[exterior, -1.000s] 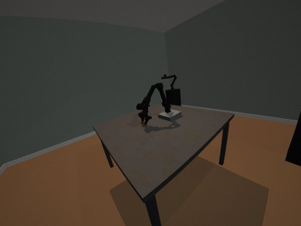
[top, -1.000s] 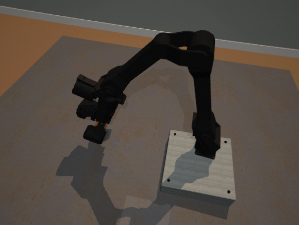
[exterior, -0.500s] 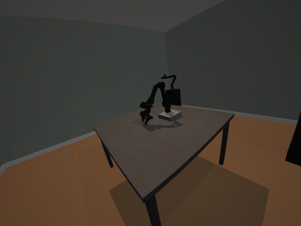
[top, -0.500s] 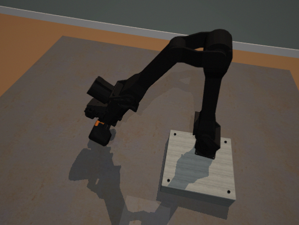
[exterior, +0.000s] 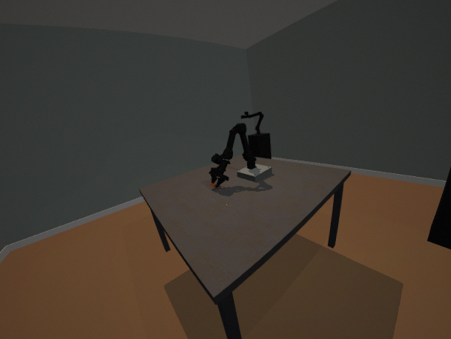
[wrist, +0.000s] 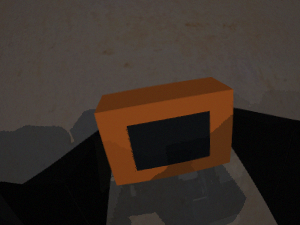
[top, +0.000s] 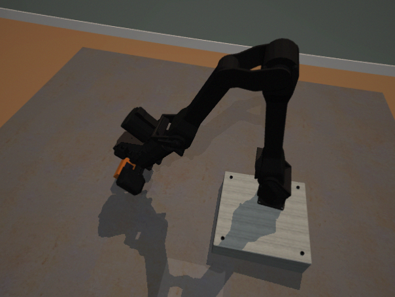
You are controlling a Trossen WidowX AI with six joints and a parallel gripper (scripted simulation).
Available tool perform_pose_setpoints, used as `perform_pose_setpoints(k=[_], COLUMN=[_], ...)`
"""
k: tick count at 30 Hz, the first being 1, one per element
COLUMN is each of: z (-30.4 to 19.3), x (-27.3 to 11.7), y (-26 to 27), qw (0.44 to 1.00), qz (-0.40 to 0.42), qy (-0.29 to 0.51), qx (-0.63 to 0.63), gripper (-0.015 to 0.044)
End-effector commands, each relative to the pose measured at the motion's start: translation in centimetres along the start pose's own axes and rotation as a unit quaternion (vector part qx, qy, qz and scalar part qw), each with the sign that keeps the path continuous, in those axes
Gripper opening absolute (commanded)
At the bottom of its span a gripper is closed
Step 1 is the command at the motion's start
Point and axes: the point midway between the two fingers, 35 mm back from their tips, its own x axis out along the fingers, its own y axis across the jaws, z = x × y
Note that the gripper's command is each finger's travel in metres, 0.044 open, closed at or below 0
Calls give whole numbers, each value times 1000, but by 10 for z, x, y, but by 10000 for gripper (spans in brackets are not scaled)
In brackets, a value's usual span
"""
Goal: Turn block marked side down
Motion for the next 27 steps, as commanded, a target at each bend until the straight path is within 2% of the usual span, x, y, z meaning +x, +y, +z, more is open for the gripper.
perform_pose_setpoints(k=[1,14,27], z=[-4,-12,-20], x=[9,22,14], y=[1,0,1], qw=[1000,994,980], qz=[2,2,2], qy=[-23,-112,-199], qx=[3,3,3], gripper=[0,0,0])
